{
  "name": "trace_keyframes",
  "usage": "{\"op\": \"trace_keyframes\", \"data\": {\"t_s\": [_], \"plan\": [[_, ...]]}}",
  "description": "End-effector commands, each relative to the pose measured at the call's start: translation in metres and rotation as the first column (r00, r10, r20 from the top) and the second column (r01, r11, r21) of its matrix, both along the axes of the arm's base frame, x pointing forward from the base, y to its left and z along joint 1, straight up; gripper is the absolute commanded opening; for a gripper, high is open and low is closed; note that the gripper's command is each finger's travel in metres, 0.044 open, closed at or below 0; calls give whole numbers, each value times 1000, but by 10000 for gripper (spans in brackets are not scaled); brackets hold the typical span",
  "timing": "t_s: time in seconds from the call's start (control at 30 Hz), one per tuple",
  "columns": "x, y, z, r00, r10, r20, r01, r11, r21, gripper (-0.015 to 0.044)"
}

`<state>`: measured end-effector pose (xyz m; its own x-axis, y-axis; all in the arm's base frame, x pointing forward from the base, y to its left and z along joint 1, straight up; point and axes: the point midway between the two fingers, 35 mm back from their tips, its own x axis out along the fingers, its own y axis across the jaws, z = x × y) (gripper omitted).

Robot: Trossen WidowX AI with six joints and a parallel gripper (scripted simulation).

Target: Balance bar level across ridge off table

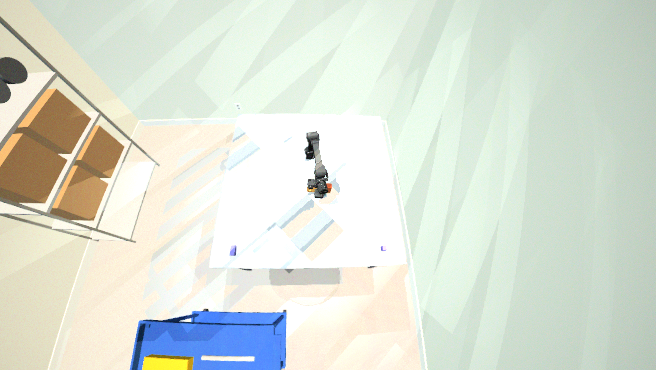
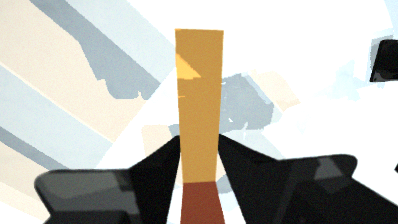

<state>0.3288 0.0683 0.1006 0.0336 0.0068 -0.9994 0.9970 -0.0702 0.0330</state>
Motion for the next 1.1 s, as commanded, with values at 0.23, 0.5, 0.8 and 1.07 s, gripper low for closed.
{"op": "trace_keyframes", "data": {"t_s": [0.23, 0.5, 0.8, 1.07], "plan": [[0, 0, 0, 1000, 0, -2, 0, 1000, 0, 172], [0, 0, 0, 1000, 0, -2, 0, 1000, 0, 173], [0, 0, 0, 1000, 0, -2, 0, 1000, 0, 185], [0, 0, 0, 1000, 0, -2, 0, 1000, 0, 316]]}}
